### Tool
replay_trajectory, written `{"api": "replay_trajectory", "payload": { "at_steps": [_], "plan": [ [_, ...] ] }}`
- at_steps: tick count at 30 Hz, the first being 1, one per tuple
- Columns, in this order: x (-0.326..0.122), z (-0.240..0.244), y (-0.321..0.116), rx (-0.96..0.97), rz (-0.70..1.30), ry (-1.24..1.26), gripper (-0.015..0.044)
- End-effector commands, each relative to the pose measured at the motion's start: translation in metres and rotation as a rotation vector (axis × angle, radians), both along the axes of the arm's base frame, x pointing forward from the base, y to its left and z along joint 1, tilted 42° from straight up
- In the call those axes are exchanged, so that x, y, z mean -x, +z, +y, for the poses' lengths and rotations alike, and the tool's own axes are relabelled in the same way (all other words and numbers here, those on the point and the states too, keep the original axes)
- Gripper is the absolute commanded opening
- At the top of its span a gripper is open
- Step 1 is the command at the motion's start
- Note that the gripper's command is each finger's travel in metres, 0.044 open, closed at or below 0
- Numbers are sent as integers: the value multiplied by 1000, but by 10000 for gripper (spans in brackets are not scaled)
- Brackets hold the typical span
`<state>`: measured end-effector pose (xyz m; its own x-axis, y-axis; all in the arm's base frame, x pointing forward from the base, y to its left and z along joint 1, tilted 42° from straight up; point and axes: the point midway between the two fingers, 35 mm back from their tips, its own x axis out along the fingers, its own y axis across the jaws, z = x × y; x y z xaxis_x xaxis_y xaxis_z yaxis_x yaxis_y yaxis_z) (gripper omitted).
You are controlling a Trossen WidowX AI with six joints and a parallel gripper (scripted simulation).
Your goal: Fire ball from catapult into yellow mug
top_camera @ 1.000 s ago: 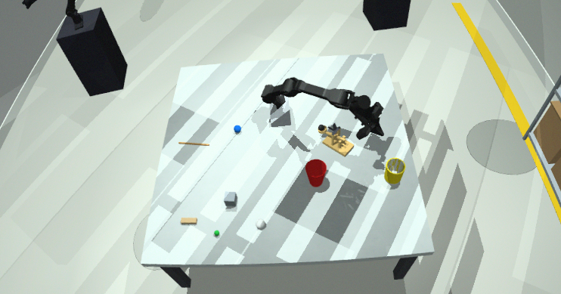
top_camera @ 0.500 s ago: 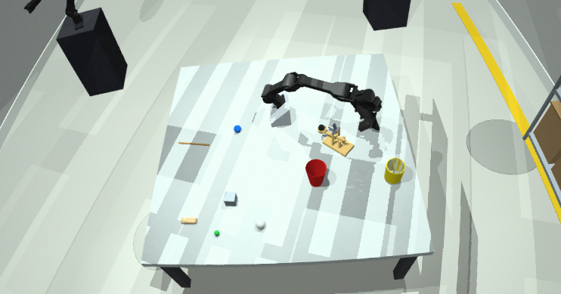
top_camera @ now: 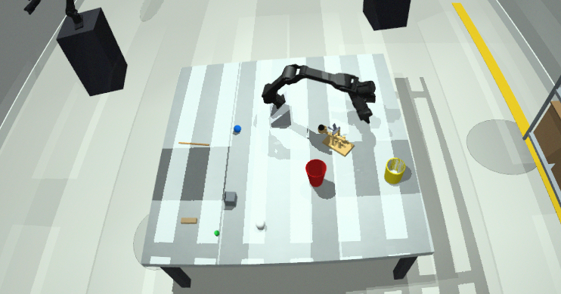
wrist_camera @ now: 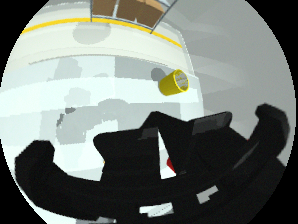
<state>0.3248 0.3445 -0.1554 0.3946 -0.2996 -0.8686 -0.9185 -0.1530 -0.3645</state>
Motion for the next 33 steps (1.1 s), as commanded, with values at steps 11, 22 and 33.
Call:
{"api": "replay_trajectory", "payload": {
  "at_steps": [11,22,33],
  "plan": [
    [64,-38,2,346,123,281,0],
    [103,-71,12,622,226,502,0],
    [134,-104,30,903,334,719,0]
  ]
}}
